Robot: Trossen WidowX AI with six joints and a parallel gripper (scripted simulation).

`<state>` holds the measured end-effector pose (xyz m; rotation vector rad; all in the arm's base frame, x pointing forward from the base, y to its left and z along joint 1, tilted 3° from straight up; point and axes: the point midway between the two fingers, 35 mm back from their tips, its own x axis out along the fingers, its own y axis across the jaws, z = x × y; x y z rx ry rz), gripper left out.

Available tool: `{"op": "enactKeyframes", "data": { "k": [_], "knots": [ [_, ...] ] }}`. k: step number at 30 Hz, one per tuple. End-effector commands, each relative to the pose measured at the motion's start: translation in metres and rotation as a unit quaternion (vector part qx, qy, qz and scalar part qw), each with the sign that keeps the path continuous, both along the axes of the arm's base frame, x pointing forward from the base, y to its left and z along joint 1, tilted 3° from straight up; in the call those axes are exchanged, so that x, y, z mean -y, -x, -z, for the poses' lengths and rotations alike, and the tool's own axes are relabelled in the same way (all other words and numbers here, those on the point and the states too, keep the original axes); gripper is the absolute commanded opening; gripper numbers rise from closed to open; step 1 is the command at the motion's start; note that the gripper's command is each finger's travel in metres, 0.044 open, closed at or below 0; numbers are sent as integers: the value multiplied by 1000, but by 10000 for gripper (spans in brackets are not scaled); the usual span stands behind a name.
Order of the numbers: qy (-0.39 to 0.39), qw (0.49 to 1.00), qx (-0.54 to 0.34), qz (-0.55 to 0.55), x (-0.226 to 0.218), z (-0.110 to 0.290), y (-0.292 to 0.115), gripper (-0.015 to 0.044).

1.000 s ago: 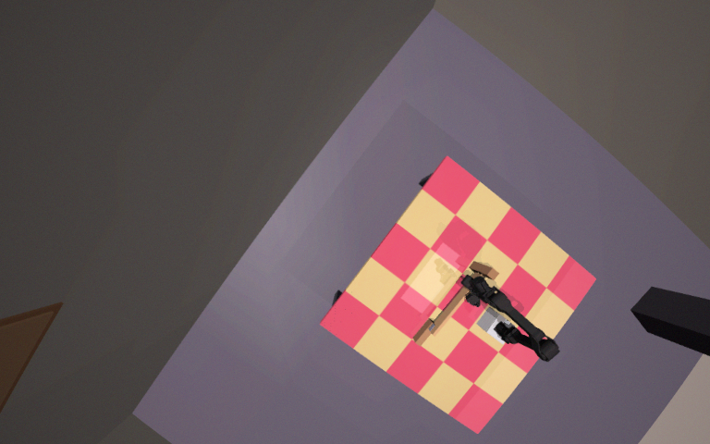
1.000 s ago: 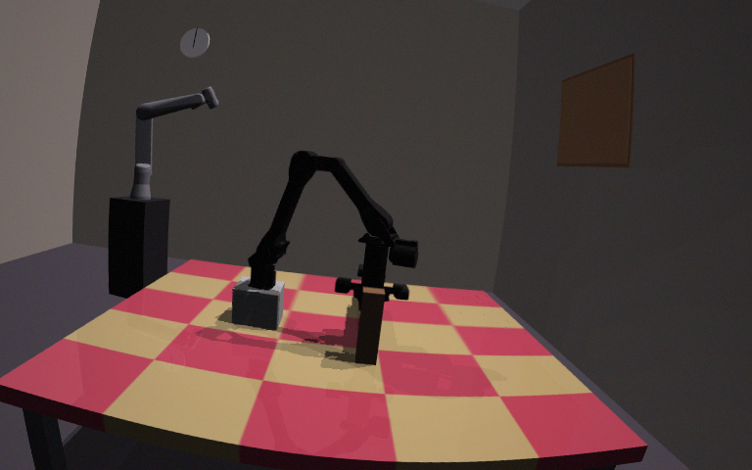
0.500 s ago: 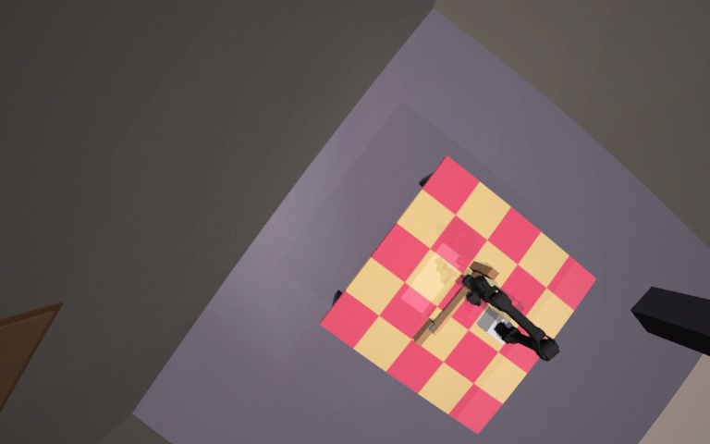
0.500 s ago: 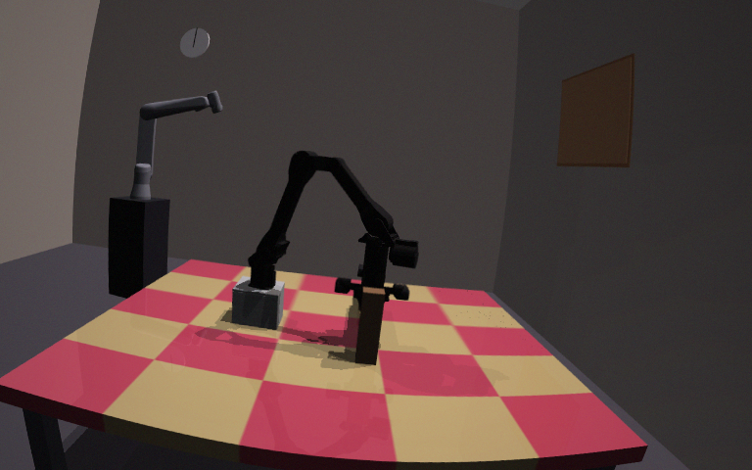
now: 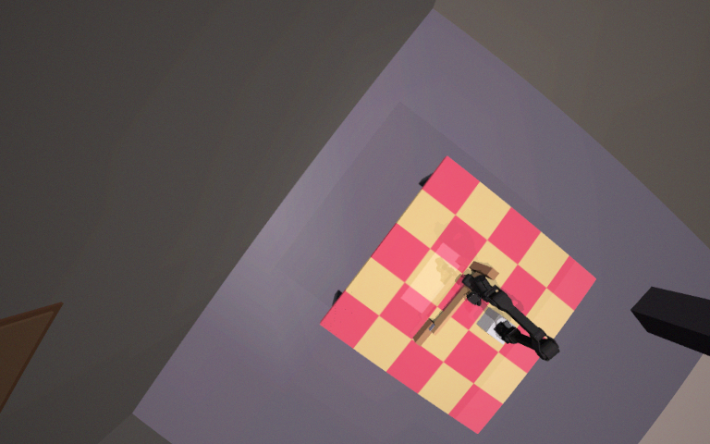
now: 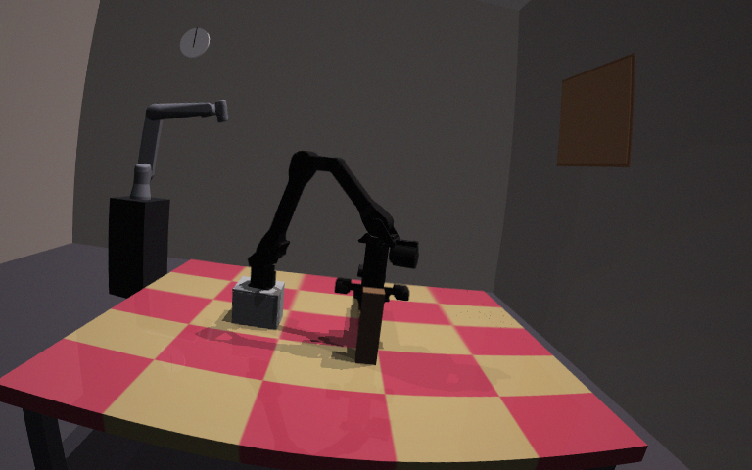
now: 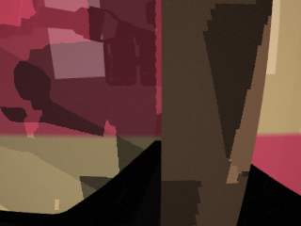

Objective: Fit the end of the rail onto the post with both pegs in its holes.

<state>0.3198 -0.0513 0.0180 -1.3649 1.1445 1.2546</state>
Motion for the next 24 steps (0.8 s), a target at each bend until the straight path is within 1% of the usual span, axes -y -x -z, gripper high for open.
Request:
{"op": "enactKeyframes", "data": {
  "k": [1, 2, 19, 24],
  "knots": [
    [3, 1000, 2, 0, 5, -1, -1, 0],
    [3, 1000, 2, 0, 5, -1, -1, 0],
    [-1, 1000, 0, 0, 0, 0, 0, 440],
    [-1, 1000, 0, 0, 0, 0, 0, 440]
  ]
}}
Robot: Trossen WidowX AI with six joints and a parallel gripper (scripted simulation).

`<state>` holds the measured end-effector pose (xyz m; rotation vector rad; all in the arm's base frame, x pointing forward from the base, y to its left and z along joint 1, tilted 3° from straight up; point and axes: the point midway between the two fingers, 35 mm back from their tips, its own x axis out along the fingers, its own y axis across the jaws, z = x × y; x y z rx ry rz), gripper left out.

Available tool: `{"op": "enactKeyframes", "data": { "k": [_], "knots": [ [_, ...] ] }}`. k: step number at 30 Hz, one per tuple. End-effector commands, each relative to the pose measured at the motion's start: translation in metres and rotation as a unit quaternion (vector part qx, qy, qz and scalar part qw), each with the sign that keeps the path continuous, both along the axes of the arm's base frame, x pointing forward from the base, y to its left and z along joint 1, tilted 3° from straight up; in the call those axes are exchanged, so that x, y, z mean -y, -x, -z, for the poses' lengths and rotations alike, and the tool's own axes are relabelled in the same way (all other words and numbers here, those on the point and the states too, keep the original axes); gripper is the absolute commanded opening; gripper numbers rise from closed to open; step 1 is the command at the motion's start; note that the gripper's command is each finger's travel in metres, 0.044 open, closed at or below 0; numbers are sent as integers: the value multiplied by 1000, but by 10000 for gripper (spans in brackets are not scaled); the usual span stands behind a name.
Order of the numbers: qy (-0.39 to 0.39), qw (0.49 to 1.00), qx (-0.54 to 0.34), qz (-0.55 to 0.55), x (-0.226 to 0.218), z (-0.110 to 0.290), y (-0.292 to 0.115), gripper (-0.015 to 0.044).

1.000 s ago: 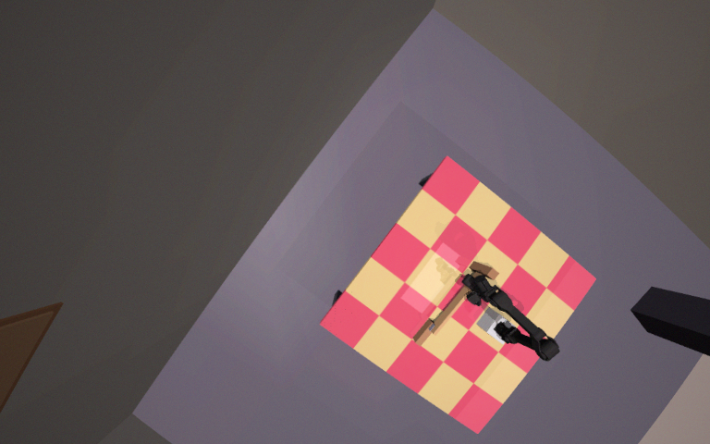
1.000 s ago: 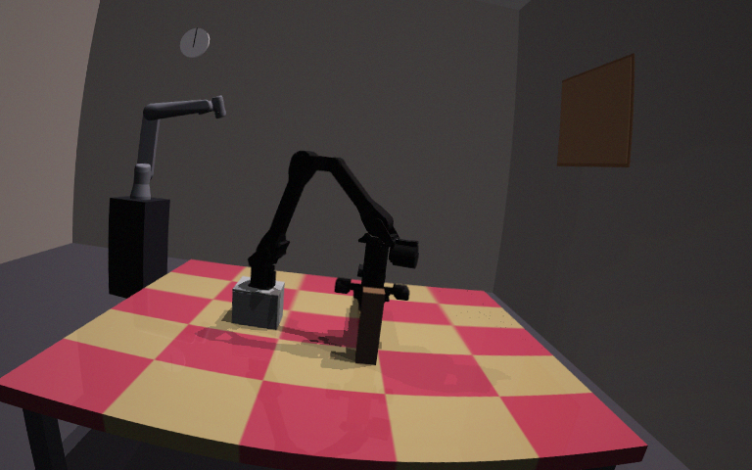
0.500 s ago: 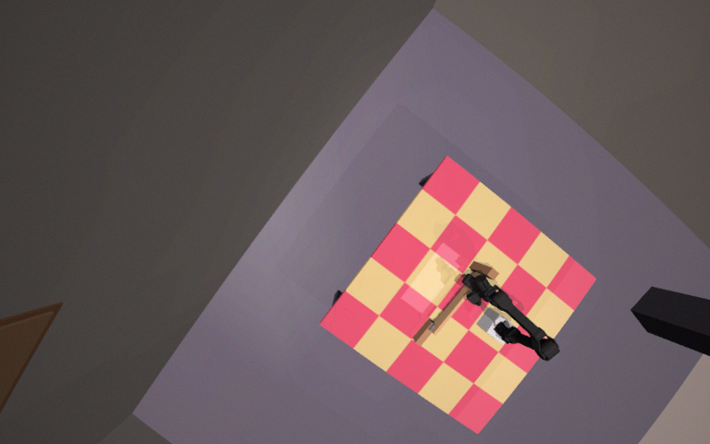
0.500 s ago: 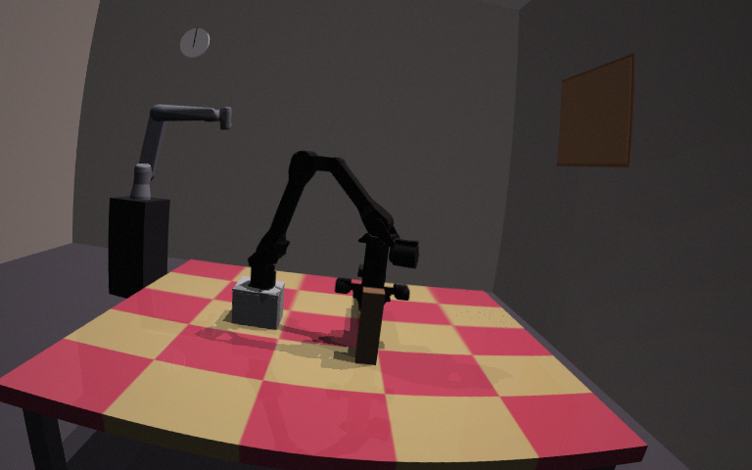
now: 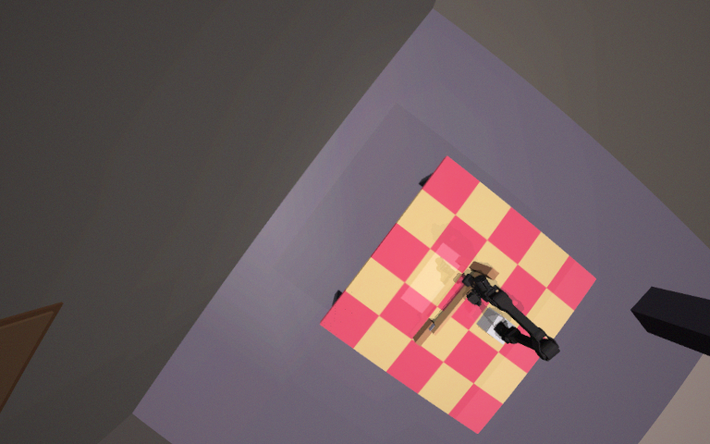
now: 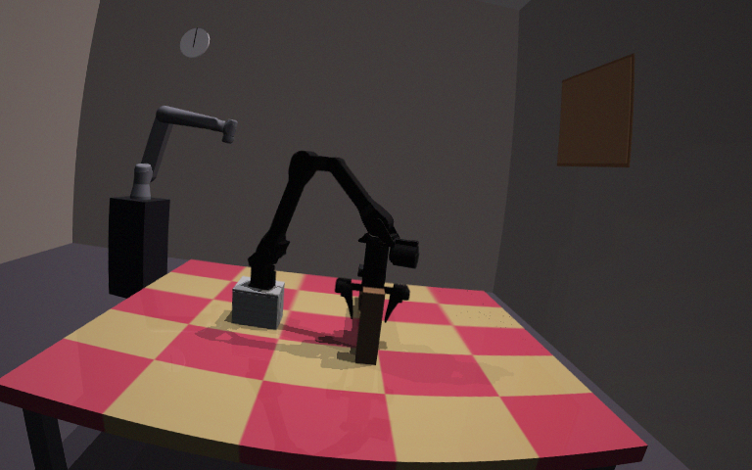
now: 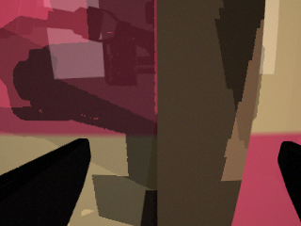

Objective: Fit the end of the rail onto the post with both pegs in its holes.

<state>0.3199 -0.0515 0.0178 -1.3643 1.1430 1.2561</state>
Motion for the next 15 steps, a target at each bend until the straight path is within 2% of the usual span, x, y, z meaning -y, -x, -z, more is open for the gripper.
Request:
{"op": "enactKeyframes", "data": {
  "k": [1, 7, 15],
  "knots": [
    [0, 1000, 0, 0, 0, 0, 0, 440],
    [1, 1000, 2, 0, -30, -27, 5, 440],
    [2, 1000, 2, 0, -32, -28, 6, 440]
  ]
}}
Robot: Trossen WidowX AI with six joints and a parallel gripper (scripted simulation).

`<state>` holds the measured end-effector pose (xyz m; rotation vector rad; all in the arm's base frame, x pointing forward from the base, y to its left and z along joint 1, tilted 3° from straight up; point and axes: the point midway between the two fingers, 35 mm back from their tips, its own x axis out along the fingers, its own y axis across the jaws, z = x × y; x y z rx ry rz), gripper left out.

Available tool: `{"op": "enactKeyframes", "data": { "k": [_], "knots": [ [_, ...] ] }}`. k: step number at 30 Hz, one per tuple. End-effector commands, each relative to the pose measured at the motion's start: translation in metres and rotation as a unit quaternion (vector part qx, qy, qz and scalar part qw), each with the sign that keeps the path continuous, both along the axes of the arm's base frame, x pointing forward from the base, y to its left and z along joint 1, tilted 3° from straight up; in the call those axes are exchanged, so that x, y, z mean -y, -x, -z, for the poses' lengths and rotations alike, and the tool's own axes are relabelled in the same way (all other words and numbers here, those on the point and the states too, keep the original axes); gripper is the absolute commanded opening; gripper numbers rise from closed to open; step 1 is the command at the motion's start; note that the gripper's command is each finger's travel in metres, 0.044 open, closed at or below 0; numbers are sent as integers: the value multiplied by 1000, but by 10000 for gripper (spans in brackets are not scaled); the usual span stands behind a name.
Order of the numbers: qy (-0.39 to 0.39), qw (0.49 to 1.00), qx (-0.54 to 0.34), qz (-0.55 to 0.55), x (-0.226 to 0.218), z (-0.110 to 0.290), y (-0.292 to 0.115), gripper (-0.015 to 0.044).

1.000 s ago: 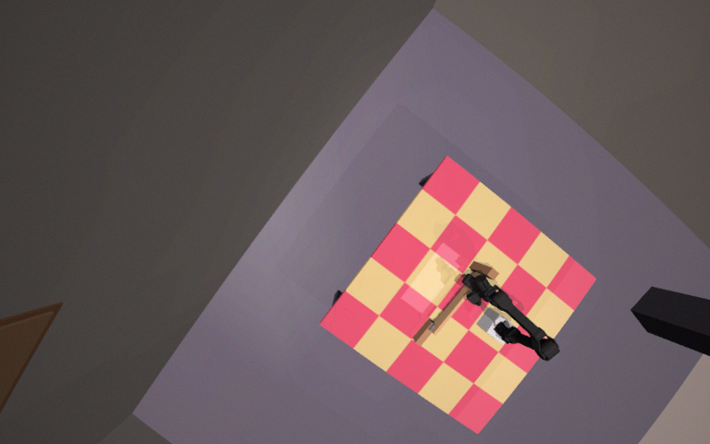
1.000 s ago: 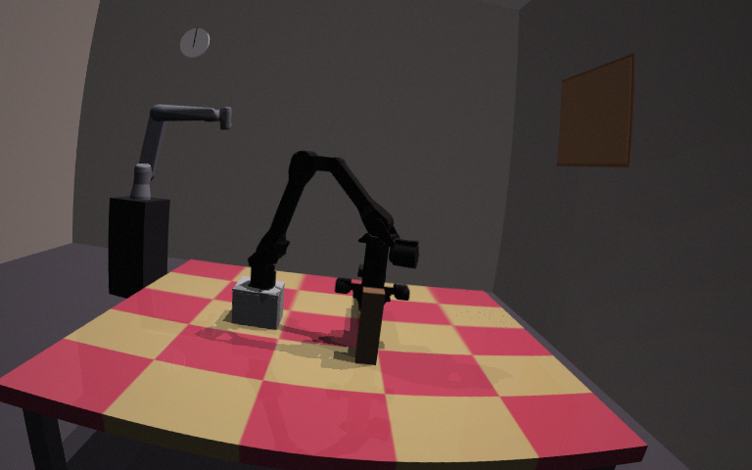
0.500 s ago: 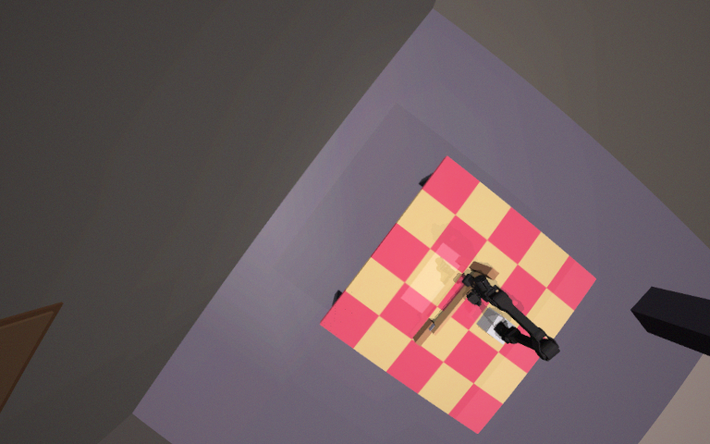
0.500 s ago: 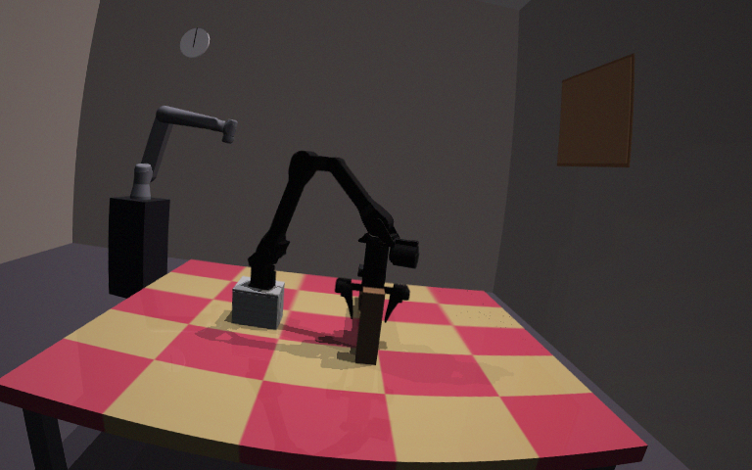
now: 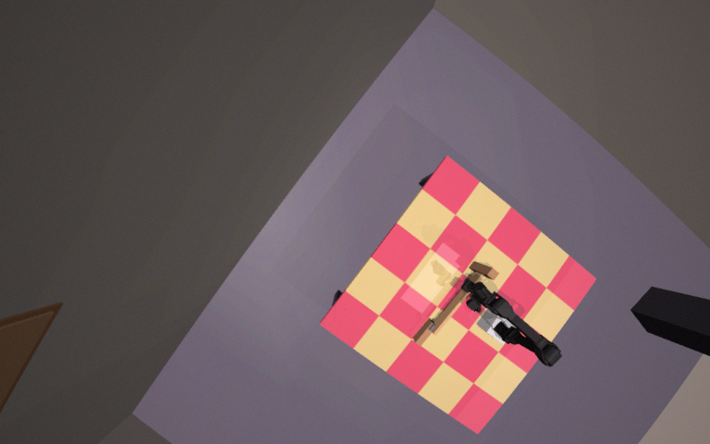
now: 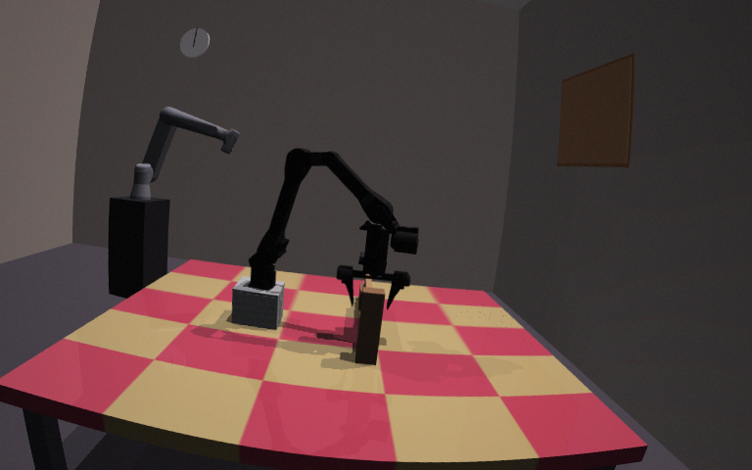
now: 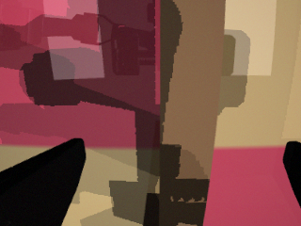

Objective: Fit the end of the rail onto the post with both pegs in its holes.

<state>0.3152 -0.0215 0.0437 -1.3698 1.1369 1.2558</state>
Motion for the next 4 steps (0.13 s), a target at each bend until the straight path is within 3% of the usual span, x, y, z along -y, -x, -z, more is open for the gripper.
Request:
{"op": "enactKeyframes", "data": {
  "k": [1, 4],
  "knots": [
    [2, 1000, 0, 3, -2, -2, 1, 440],
    [2, 1000, 0, 3, -2, -2, 1, 440]
  ]
}}
